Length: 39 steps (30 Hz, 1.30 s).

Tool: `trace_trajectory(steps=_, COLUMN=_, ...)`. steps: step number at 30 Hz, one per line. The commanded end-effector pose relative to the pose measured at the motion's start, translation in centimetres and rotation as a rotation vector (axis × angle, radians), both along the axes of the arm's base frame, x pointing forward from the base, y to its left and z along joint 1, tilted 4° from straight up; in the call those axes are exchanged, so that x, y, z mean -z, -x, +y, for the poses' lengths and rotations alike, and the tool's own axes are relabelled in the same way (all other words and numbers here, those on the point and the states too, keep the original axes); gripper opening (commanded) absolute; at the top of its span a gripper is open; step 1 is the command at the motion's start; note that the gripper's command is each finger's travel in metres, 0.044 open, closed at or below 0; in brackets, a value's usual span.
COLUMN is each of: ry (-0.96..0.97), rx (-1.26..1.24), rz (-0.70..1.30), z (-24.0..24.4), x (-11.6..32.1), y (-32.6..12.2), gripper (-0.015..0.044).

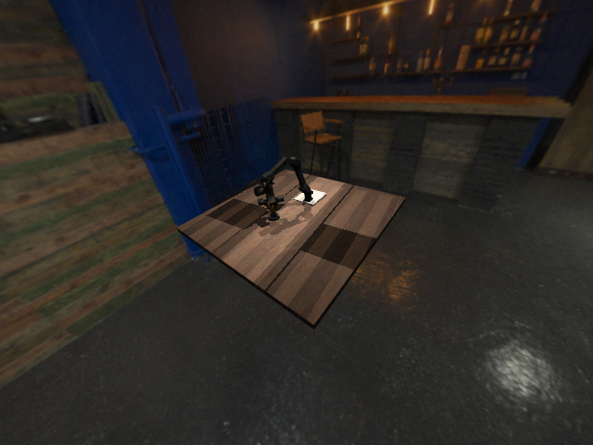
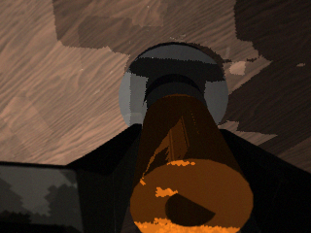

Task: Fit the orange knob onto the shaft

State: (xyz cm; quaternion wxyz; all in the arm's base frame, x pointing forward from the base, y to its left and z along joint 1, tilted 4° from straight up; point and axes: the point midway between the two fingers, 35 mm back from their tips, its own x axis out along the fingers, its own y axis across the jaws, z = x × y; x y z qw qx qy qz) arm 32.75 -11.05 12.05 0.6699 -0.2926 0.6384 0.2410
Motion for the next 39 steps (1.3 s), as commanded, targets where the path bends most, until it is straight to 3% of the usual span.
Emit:
trace_trajectory(steps=1, ry=-0.001, rx=-0.006, rz=-0.007, z=0.0, x=-0.01, y=-0.21, gripper=0.0)
trace_trajectory(steps=9, ry=-0.001, rx=-0.014, rz=-0.006, z=0.05, x=-0.46, y=-0.11, gripper=0.0)
trace_trajectory(steps=16, ry=0.013, rx=-0.214, rz=0.004, z=0.18, x=-0.57, y=0.27, gripper=0.0)
trace_trajectory(steps=39, ry=0.014, rx=-0.214, rz=0.004, z=0.11, x=-0.37, y=0.1, gripper=0.0)
